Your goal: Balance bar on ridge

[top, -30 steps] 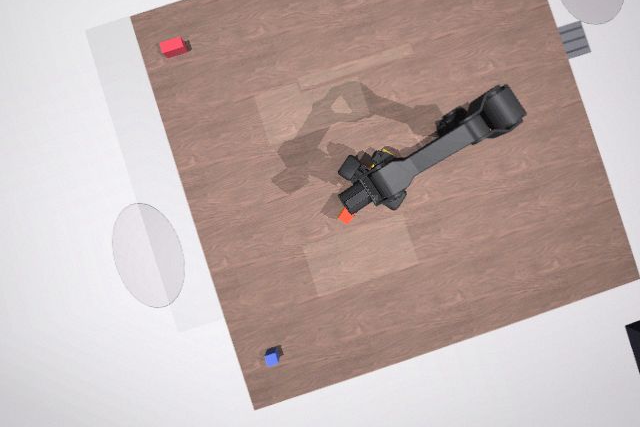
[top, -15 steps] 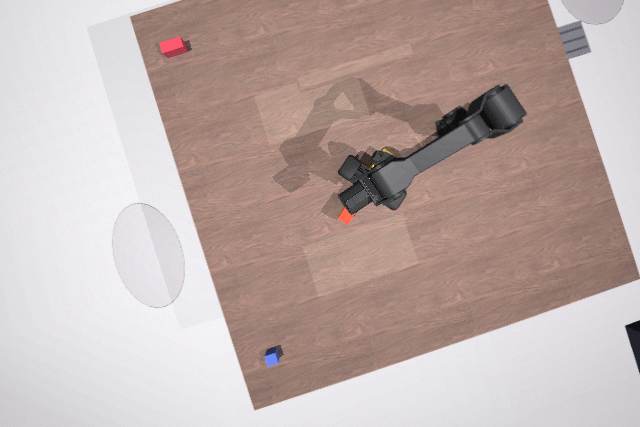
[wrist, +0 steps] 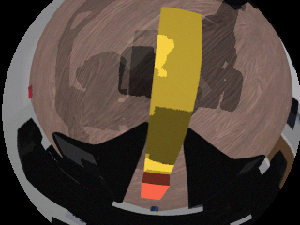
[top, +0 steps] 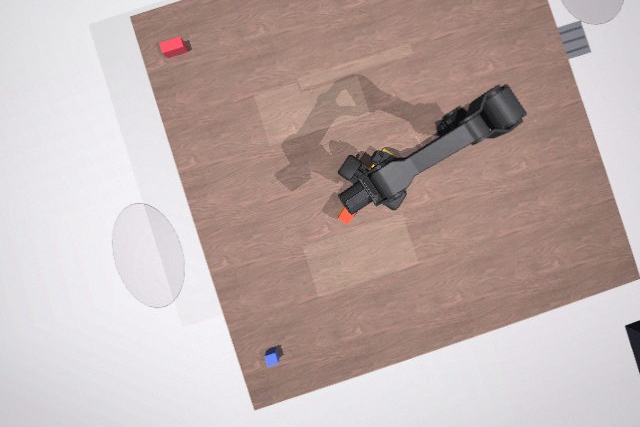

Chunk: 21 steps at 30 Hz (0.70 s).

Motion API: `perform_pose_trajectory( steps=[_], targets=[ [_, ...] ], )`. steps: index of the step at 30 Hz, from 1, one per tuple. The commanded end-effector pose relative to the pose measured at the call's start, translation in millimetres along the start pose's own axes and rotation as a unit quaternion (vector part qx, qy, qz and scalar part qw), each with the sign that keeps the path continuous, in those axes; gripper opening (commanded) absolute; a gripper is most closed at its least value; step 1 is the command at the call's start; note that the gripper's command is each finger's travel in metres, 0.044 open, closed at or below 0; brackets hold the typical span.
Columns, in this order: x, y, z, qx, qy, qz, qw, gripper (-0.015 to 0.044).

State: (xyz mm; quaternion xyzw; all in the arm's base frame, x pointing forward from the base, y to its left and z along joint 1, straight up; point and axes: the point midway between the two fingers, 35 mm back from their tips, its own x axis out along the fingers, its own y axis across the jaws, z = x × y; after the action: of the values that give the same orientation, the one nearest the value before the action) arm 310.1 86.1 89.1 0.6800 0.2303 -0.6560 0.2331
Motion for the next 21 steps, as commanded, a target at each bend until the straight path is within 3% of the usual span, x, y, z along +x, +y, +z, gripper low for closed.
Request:
perform_pose_trajectory(
  steps=[1, 11, 21],
  targets=[
    [0.1, 0.0, 0.0, 0.0, 0.0, 0.0, 1.0, 0.0185],
    [0.1, 0.0, 0.0, 0.0, 0.0, 0.0, 1.0, 0.0185],
    [0.1, 0.0, 0.0, 0.0, 0.0, 0.0, 1.0, 0.044]
  ],
)
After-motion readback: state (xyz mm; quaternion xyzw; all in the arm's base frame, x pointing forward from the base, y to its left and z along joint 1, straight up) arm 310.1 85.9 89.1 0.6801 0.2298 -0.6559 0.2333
